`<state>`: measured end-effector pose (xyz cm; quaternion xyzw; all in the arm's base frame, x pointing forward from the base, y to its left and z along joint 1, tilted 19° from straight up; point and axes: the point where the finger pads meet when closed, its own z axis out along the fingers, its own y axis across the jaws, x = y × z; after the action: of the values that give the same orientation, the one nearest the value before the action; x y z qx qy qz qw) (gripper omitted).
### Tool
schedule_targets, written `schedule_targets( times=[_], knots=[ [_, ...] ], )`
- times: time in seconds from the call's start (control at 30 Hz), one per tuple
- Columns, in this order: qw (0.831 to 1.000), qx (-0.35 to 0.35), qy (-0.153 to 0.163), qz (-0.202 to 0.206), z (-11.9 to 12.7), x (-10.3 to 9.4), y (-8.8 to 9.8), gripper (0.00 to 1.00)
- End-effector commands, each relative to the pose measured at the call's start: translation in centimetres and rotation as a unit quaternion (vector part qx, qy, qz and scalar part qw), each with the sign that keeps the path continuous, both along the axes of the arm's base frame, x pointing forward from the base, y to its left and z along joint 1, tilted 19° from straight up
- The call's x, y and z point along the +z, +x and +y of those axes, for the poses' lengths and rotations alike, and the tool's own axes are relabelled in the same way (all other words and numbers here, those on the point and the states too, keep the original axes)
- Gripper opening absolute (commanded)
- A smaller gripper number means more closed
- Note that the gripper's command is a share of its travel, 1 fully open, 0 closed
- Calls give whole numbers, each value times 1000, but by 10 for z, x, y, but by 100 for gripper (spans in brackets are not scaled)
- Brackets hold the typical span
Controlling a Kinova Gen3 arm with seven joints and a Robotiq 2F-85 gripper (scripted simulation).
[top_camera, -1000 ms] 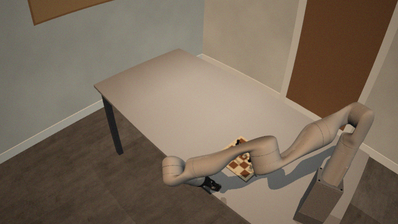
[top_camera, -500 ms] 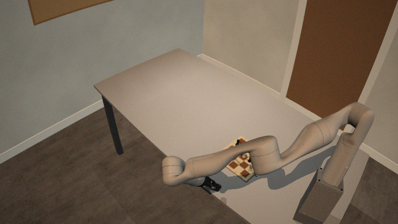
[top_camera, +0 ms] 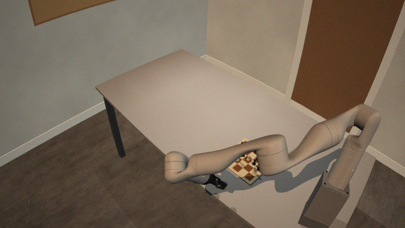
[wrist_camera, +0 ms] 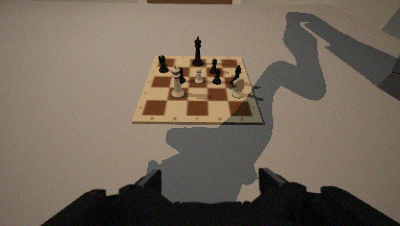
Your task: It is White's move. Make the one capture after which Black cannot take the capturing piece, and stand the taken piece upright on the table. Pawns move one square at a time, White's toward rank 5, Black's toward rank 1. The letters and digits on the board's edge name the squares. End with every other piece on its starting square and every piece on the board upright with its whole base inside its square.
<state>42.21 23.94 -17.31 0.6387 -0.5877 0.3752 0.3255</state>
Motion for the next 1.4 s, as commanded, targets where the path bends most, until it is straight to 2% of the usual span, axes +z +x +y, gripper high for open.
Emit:
schedule_targets(
  times=[0.0,0.1,0.2,0.47,0.67,0.83,0.9,1.03,1.2,1.37],
  knots=[
    [1000,3,8,-6,17,25,-2,100],
    [1000,3,8,-6,23,41,-3,100],
    [1000,3,8,-6,25,48,-4,100],
    [1000,1,8,-6,22,47,-3,100],
    [999,-16,31,-7,16,50,4,100],
    [996,-50,77,-14,3,58,17,100],
    [996,-50,77,-14,3,58,17,100],
    [987,-87,130,-29,-13,67,32,100],
    [966,-143,206,-64,-40,84,50,100],
    [933,-199,276,-117,-75,105,65,100]
  ],
)
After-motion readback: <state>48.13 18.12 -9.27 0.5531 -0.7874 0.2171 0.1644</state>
